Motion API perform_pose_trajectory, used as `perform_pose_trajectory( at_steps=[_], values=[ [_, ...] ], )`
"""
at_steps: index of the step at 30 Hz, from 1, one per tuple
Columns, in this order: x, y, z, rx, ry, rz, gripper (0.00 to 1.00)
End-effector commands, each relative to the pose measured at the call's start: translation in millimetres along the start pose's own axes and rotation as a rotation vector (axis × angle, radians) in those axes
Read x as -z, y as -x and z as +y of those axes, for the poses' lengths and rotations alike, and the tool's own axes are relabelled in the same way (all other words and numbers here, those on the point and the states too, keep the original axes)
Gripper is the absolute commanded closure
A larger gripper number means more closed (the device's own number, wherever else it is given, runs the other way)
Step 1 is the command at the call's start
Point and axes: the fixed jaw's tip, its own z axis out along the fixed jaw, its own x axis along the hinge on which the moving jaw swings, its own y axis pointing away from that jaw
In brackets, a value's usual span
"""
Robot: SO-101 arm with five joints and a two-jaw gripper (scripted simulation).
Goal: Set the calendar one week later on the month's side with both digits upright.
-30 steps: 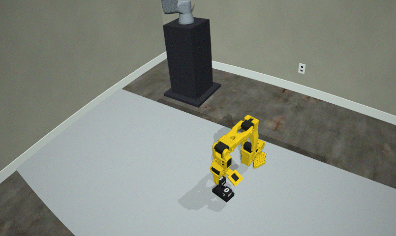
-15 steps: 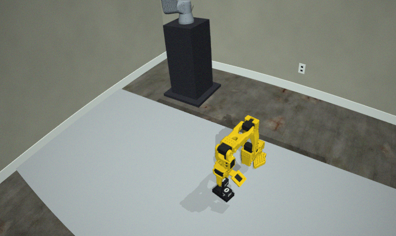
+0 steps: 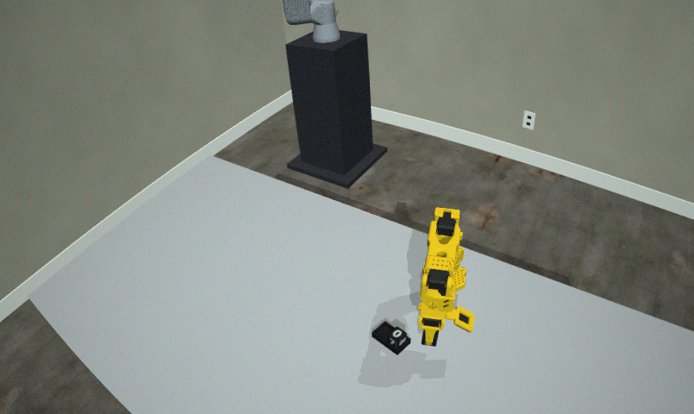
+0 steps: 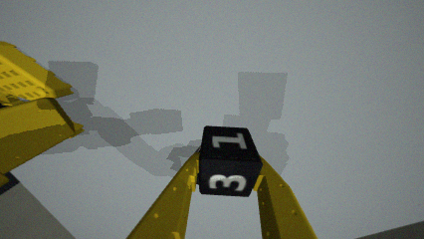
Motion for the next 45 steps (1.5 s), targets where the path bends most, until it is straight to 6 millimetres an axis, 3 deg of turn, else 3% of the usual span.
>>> perform_pose_trajectory(
  at_steps=[1,5,7,11,16,45],
  values=[
    [4,37,-11,0.182,-0.062,-0.002,1.00],
    [1,69,-5,0.345,-0.062,-0.002,1.00],
    [1,69,-5,0.345,-0.062,-0.002,1.00],
    [-2,93,3,0.469,-0.061,-0.003,1.00],
    [-3,109,10,0.556,-0.061,-0.003,1.00],
    [-3,117,10,0.590,-0.088,-0.011,1.00]
  ],
)
